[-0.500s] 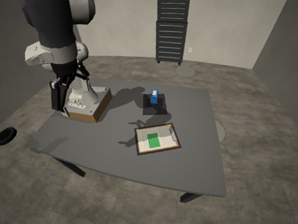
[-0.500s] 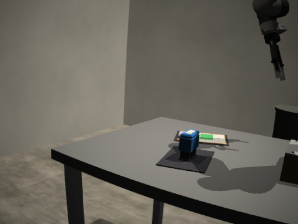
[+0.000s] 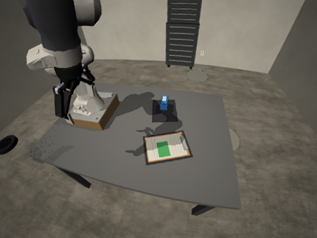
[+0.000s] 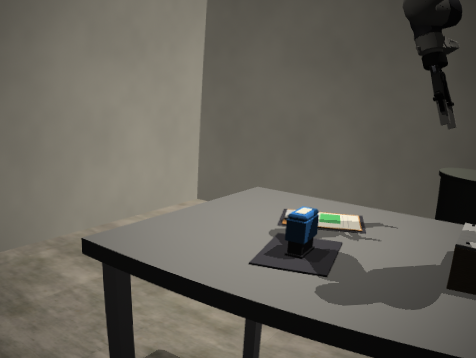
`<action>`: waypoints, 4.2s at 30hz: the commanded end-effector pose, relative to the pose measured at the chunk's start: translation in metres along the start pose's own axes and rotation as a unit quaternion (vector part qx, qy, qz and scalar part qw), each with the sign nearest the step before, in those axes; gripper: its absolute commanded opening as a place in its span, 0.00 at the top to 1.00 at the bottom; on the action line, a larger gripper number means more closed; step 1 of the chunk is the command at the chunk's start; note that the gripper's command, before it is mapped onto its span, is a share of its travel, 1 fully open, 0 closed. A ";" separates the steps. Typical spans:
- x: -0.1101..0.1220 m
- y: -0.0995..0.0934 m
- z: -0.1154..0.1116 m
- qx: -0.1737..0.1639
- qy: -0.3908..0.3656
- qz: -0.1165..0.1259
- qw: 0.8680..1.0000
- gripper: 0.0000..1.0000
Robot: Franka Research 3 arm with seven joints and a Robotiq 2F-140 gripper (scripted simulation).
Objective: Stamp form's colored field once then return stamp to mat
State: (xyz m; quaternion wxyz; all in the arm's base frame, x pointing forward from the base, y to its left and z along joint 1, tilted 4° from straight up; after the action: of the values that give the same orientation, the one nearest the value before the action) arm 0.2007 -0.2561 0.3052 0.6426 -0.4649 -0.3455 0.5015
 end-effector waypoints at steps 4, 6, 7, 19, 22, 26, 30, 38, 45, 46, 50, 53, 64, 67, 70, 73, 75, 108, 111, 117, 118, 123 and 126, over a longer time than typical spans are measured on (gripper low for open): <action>0.002 0.000 -0.005 -0.001 -0.010 0.004 1.000 0.00; 0.015 0.003 -0.034 -0.003 -0.067 0.025 0.997 0.00; 0.029 0.006 -0.060 -0.007 -0.118 0.043 0.992 0.00; 0.160 0.036 -0.171 -0.027 -0.392 0.111 0.913 0.00; 0.221 0.051 -0.202 -0.041 -0.488 0.128 0.862 0.00; 0.279 0.067 -0.220 -0.055 -0.569 0.137 0.809 0.00; 0.351 0.089 -0.219 -0.067 -0.646 0.137 0.748 0.00; 0.418 0.108 -0.218 -0.089 -0.726 0.137 0.668 0.00; 0.418 0.108 -0.218 -0.089 -0.726 0.137 0.668 0.00; 0.418 0.108 -0.218 -0.089 -0.726 0.137 0.668 0.00; 0.418 0.108 -0.218 -0.089 -0.726 0.137 0.668 0.00; 0.418 0.108 -0.218 -0.089 -0.726 0.137 0.668 0.00; 0.418 0.108 -0.218 -0.089 -0.726 0.137 0.668 0.00; 0.418 0.108 -0.218 -0.089 -0.726 0.137 0.668 0.00; 0.418 0.108 -0.218 -0.089 -0.726 0.137 0.668 0.00; 0.418 0.108 -0.218 -0.089 -0.726 0.137 0.668 0.00; 0.418 0.108 -0.218 -0.089 -0.726 0.137 0.668 0.00; 0.128 0.059 -0.287 -0.141 -0.338 0.082 0.927 0.00; 0.127 0.084 -0.294 -0.141 -0.339 0.081 0.927 0.00; 0.127 0.085 -0.294 -0.141 -0.339 0.081 0.927 0.00; 0.127 0.085 -0.294 -0.141 -0.339 0.081 0.927 0.00; 0.127 0.085 -0.294 -0.141 -0.339 0.081 0.927 0.00; 0.127 0.085 -0.294 -0.141 -0.339 0.081 0.927 0.00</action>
State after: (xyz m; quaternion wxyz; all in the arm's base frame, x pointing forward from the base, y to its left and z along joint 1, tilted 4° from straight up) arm 0.4724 -0.2000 0.1254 0.3665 -0.3676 -0.5775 0.6301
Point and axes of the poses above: the point where the finger pads meet when closed, its own y axis out along the fingers, its own x axis across the jaws, z = x × y, the point moved 6 cm from there along -y, back along the fingers, and after that the axes turned 8 degrees about y, right-handed, at the moved point
